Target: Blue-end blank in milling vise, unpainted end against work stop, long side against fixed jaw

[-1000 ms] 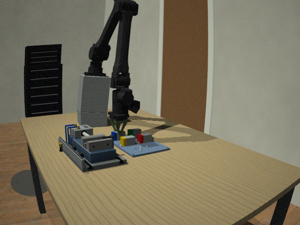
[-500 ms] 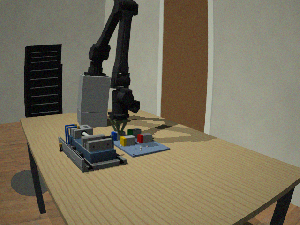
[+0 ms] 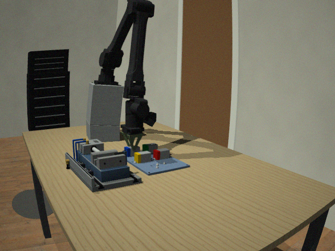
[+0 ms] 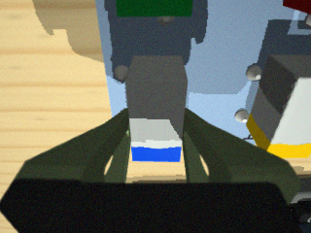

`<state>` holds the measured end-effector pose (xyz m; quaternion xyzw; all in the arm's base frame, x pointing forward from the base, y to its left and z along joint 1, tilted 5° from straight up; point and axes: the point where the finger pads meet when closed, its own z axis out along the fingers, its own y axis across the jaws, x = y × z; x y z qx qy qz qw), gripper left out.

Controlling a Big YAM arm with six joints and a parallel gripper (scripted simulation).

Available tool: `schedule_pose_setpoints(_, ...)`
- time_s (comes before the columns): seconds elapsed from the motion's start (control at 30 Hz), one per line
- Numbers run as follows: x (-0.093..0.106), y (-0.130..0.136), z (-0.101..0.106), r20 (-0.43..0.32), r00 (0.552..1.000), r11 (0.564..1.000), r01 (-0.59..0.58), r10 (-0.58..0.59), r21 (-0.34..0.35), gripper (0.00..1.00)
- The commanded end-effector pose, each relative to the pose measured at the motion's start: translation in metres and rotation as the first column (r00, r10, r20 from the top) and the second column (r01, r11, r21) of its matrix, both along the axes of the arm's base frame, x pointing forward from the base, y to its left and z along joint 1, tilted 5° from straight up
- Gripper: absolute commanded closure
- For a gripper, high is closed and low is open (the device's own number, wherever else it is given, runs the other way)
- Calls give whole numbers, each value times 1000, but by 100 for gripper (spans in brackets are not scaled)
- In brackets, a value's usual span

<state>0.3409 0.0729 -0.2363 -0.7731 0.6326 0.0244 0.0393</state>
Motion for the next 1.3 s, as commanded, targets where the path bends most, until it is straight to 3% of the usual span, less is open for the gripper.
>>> schedule_pose_setpoints(0.0, -10, 1, -8, -27, 1000, 1000, -1, 0, -5, 100)
schedule_pose_setpoints(0.83, -14, 0, -6, -39, 999, 1000, -1, 0, -7, 100)
schedule_pose_setpoints(0.93, -2, 0, 9, -4, 1000, 1000, 0, 0, -1, 100)
schedule_pose_setpoints(1.27, -2, -5, 33, -3, 1000, 1000, -3, 3, -1, 100)
